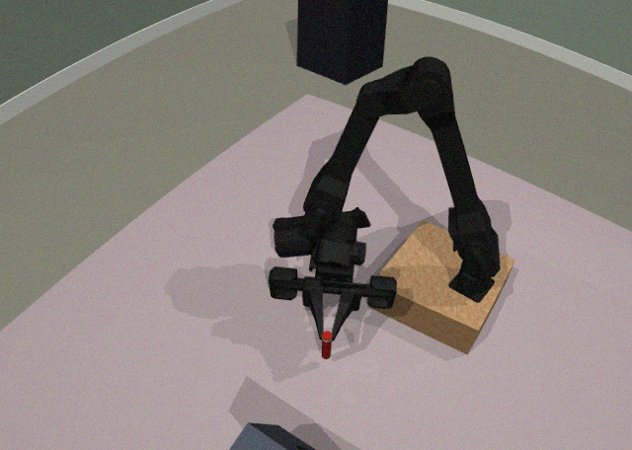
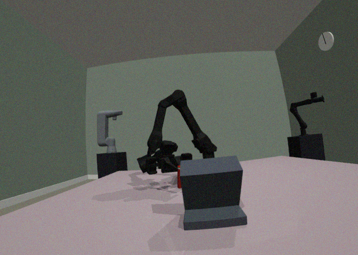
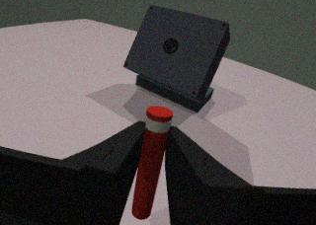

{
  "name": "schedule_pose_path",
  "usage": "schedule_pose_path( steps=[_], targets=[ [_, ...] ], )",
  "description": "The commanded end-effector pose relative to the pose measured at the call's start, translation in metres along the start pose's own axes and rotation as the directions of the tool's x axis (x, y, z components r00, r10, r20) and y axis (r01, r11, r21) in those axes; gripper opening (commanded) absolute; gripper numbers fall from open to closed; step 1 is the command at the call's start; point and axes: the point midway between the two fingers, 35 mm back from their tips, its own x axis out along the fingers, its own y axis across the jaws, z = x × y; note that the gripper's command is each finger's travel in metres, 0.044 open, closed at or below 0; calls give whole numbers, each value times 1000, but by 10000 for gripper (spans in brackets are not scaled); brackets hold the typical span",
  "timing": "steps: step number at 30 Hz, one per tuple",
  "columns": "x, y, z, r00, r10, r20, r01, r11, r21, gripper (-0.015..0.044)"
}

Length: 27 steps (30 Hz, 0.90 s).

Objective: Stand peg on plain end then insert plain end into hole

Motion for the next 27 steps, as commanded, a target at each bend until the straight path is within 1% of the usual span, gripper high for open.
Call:
schedule_pose_path(
  steps=[1,3,7,27],
  targets=[
    [-3,-3,1,999,-7,44,7,1000,-5,51],
    [-4,-3,1,999,-6,49,7,1000,-5,51],
    [-4,-3,2,1000,-7,5,7,1000,-5,51],
    [-2,-3,-4,1000,-6,17,6,1000,2,51]
  ],
)
